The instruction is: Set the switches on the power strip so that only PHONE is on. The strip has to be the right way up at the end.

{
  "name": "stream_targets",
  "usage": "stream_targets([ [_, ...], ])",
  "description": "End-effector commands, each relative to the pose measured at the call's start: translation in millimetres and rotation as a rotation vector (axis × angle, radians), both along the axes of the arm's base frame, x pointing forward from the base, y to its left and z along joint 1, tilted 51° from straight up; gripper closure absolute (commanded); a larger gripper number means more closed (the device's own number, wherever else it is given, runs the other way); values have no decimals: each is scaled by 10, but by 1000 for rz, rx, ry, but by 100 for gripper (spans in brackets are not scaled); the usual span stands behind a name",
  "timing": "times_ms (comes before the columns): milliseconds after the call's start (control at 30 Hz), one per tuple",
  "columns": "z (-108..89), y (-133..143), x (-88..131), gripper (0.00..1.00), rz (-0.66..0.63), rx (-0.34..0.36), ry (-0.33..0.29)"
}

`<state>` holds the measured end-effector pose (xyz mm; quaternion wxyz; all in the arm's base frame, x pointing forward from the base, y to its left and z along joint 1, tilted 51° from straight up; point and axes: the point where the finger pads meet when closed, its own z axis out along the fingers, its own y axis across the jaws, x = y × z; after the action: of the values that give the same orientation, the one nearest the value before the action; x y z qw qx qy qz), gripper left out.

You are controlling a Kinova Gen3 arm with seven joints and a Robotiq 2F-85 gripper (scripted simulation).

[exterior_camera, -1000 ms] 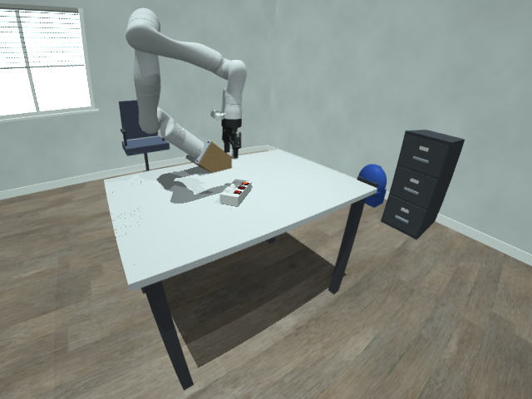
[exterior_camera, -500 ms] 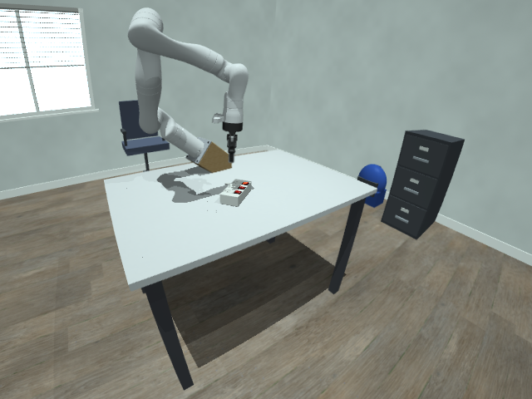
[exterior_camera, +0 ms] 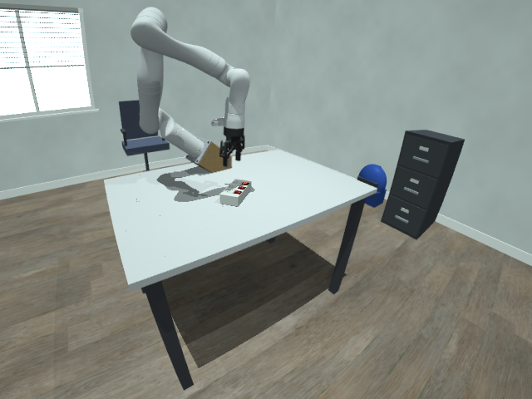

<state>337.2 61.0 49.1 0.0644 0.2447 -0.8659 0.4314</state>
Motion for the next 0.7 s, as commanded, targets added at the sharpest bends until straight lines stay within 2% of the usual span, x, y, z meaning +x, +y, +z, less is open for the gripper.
stream_targets([
  [0,-49,16,32,0,-77,21,-104],
  [367,-78,-88,201,0,-373,74,-481],
  [433,-78,-88,201,0,-373,74,-481],
  [667,-77,-139,316,0,-538,109,-698],
])
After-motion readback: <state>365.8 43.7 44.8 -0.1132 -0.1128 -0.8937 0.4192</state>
